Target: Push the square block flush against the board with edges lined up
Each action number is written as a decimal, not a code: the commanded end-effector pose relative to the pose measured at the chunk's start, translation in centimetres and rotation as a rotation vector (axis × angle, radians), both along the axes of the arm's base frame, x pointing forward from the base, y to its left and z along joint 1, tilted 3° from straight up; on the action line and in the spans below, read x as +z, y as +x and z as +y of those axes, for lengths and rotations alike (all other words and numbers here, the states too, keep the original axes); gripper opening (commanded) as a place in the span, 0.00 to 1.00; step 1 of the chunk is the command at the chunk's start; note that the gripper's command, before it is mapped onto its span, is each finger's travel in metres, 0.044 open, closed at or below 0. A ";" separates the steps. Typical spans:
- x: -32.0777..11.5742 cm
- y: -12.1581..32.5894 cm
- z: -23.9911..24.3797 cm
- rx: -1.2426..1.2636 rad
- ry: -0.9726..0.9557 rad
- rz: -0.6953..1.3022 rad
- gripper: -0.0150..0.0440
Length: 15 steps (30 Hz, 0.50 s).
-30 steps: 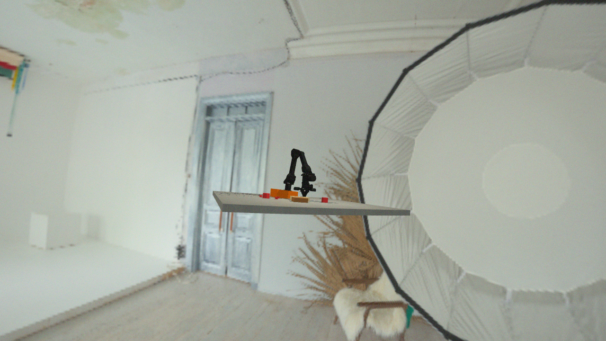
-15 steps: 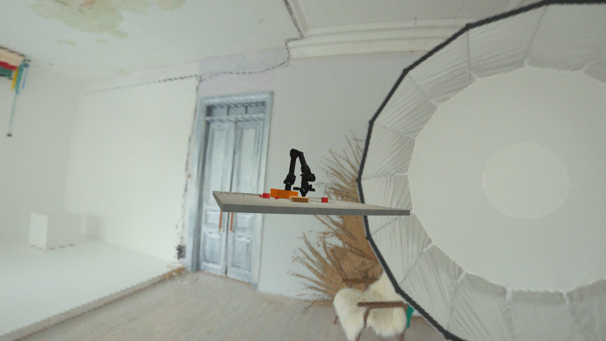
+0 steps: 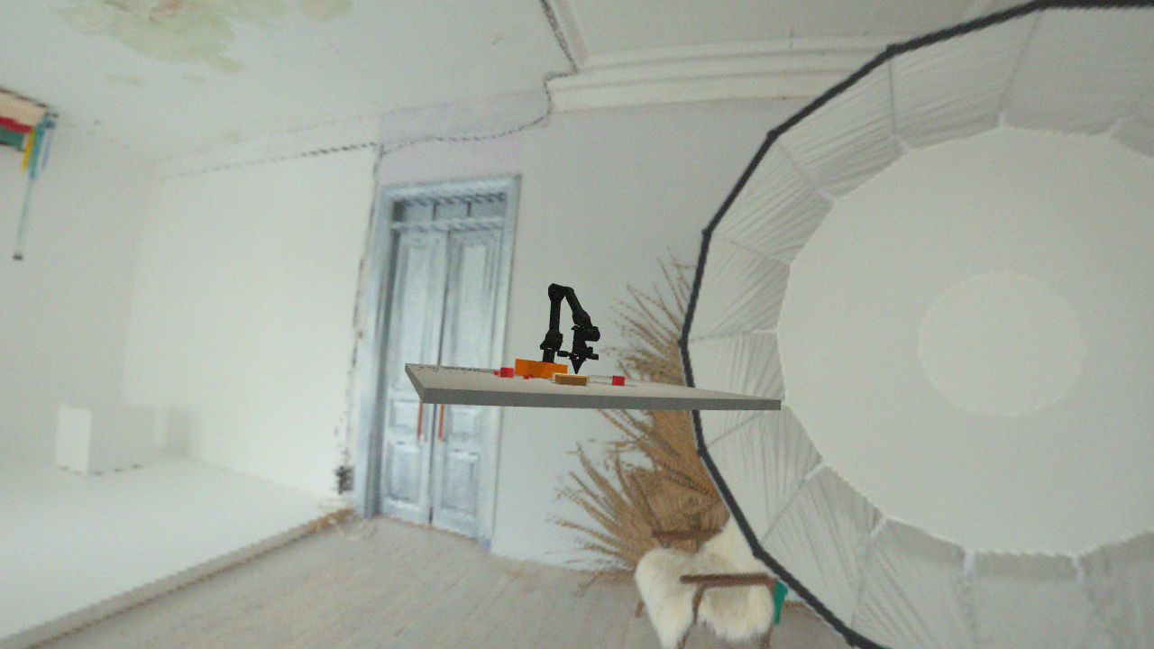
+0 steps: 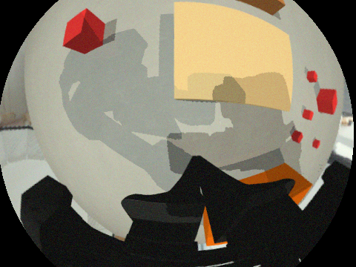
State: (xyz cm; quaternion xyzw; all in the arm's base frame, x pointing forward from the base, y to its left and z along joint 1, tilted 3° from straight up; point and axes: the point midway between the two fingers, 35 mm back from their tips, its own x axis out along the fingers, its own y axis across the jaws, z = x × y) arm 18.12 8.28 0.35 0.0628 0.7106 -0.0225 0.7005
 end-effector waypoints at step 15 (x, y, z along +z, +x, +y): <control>3.3 2.8 0.8 0.290 0.011 -0.055 0.25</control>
